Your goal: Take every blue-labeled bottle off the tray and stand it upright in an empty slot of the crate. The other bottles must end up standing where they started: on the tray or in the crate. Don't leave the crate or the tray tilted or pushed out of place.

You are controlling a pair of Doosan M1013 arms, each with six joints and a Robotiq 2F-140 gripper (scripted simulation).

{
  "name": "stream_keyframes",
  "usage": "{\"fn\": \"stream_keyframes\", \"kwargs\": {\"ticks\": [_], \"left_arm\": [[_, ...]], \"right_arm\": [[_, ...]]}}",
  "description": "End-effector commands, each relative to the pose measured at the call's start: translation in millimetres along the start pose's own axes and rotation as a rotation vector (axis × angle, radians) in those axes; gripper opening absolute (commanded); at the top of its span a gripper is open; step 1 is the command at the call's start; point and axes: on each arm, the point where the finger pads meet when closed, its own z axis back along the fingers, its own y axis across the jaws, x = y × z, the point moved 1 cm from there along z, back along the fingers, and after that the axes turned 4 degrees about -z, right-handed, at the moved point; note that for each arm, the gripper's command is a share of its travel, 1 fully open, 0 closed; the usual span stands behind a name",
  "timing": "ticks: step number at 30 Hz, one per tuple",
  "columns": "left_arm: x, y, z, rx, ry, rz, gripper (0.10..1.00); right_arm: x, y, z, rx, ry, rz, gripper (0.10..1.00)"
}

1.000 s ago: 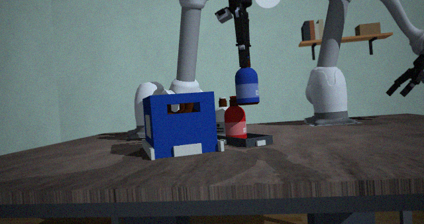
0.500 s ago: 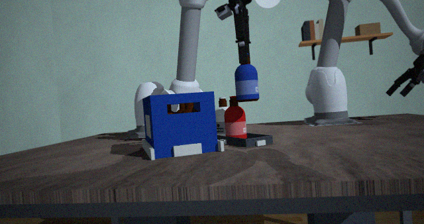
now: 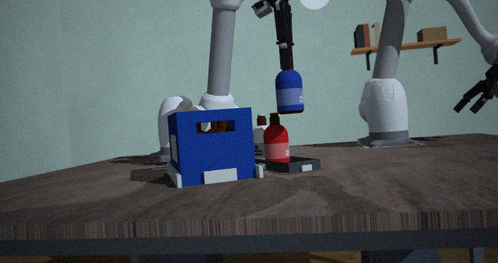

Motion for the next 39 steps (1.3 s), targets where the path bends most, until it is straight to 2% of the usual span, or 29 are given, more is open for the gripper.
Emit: {"fn": "stream_keyframes", "kwargs": {"ticks": [1,11,39], "left_arm": [[0.0,-0.1,0.4,0.0,0.001,0.0,1.0],[0.0,-0.1,0.4,0.0,0.001,0.0,1.0],[0.0,-0.1,0.4,0.0,0.001,0.0,1.0]], "right_arm": [[0.2,0.0,4.2,0.0,-0.001,0.0,0.099],[0.1,0.0,11.2,0.0,-0.001,0.0,0.099],[0.1,0.0,12.9,0.0,-0.001,0.0,0.099]]}}
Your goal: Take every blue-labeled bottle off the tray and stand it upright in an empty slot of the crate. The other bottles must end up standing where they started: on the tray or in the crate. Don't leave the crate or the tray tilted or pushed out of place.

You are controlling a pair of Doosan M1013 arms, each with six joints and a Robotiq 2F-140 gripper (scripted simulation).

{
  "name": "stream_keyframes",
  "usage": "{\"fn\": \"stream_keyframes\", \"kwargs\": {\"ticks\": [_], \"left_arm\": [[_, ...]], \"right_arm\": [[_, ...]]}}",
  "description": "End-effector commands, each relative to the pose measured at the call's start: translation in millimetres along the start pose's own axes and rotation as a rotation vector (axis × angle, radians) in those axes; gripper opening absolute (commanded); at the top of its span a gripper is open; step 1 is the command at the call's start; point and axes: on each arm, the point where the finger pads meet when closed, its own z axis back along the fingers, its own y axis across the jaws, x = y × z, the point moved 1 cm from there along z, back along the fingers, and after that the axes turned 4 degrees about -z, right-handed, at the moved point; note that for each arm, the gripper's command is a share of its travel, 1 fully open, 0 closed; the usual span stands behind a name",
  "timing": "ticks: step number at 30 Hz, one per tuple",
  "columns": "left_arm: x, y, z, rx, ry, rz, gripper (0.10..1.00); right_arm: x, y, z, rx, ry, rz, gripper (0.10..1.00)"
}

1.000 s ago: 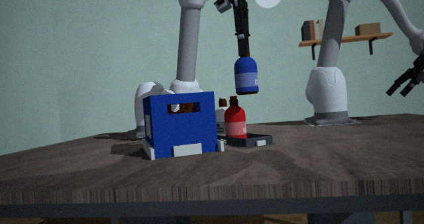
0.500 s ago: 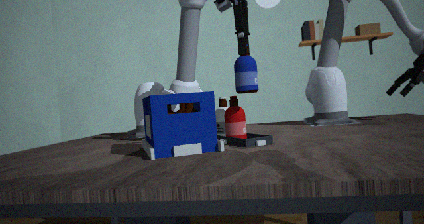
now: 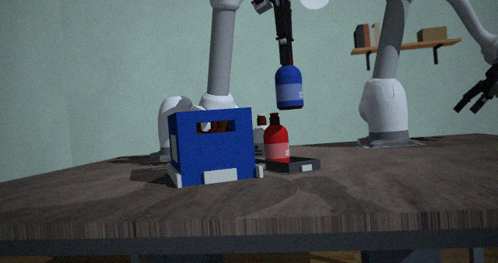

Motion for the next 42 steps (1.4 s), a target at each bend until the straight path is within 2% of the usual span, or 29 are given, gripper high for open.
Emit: {"fn": "stream_keyframes", "kwargs": {"ticks": [1,26,42], "left_arm": [[0.0,-0.1,0.4,0.0,0.001,0.0,1.0],[0.0,-0.1,0.4,0.0,0.001,0.0,1.0],[0.0,-0.1,0.4,0.0,0.001,0.0,1.0]], "right_arm": [[0.2,0.0,1.0,0.0,-0.001,0.0,0.099],[0.1,0.0,1.6,0.0,-0.001,0.0,0.099],[0.1,0.0,14.8,0.0,-0.001,0.0,0.099]]}}
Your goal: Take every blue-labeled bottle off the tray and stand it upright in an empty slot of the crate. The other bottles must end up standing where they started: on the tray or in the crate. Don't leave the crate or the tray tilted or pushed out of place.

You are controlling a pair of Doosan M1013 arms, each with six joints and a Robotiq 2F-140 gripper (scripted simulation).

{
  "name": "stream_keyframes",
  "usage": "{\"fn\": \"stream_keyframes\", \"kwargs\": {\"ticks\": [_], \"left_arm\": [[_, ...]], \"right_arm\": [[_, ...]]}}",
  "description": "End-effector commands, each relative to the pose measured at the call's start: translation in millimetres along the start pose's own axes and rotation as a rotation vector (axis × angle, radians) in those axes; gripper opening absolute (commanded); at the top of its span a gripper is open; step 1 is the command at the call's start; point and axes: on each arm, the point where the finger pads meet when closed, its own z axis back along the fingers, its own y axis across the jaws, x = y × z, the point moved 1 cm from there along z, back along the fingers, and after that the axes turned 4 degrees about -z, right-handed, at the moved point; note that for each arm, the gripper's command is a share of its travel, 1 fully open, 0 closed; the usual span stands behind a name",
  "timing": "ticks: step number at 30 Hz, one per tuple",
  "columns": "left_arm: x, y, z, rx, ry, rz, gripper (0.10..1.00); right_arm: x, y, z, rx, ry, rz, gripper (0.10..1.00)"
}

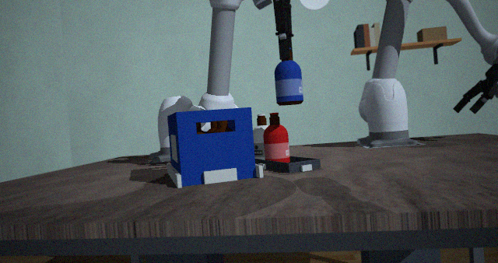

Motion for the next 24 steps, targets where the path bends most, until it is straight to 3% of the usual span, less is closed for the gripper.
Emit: {"fn": "stream_keyframes", "kwargs": {"ticks": [1,24], "left_arm": [[0.0,-0.1,0.4,0.0,0.001,0.0,1.0],[0.0,-0.1,0.4,0.0,0.001,0.0,1.0]], "right_arm": [[0.1,0.0,2.9,0.0,-0.001,0.0,0.099],[0.1,0.0,10.3,0.0,-0.001,0.0,0.099]]}}
